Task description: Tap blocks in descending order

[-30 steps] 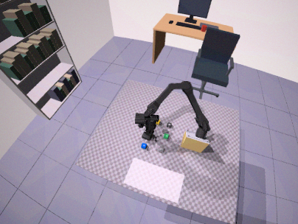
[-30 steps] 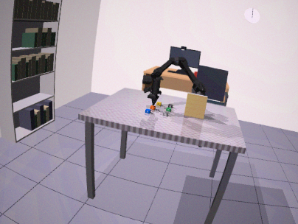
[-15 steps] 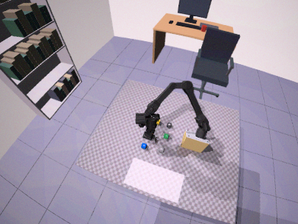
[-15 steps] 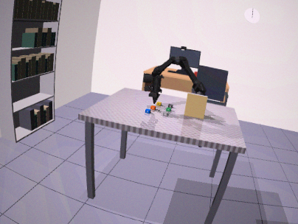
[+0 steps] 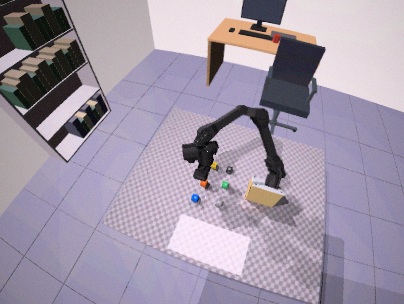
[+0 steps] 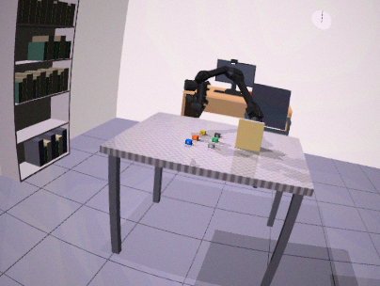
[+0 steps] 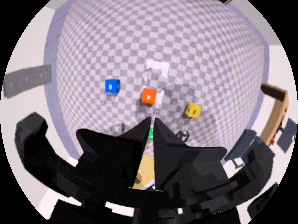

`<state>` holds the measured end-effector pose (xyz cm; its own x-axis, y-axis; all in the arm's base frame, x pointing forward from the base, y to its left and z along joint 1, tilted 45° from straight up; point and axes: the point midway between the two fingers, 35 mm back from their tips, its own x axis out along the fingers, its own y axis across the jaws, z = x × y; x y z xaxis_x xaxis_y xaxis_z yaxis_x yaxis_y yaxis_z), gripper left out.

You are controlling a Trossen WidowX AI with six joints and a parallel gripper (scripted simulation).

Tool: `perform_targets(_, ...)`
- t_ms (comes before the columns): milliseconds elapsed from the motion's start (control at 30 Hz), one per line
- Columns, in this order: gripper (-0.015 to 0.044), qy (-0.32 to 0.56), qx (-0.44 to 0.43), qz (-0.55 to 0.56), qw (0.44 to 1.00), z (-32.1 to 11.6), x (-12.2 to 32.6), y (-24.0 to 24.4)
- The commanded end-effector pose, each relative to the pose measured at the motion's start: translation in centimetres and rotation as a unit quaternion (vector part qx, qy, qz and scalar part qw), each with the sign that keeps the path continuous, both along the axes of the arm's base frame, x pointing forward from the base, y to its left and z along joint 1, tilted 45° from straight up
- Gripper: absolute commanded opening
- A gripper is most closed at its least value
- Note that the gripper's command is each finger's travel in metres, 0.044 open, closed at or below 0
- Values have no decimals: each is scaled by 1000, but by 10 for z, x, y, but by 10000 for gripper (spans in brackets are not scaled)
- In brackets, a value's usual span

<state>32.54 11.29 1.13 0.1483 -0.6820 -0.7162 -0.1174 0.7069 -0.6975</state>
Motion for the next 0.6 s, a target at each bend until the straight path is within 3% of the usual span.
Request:
perform_targets(0,20,0,2,-5,1000,27,7,-27)
perform_targets(200,20,0,-3,-6,1000,81,7,-84)
perform_targets(467,20,0,-3,-6,1000,79,8,-86)
perform_targets(567,20,0,-2,-6,1000,51,16,-111)
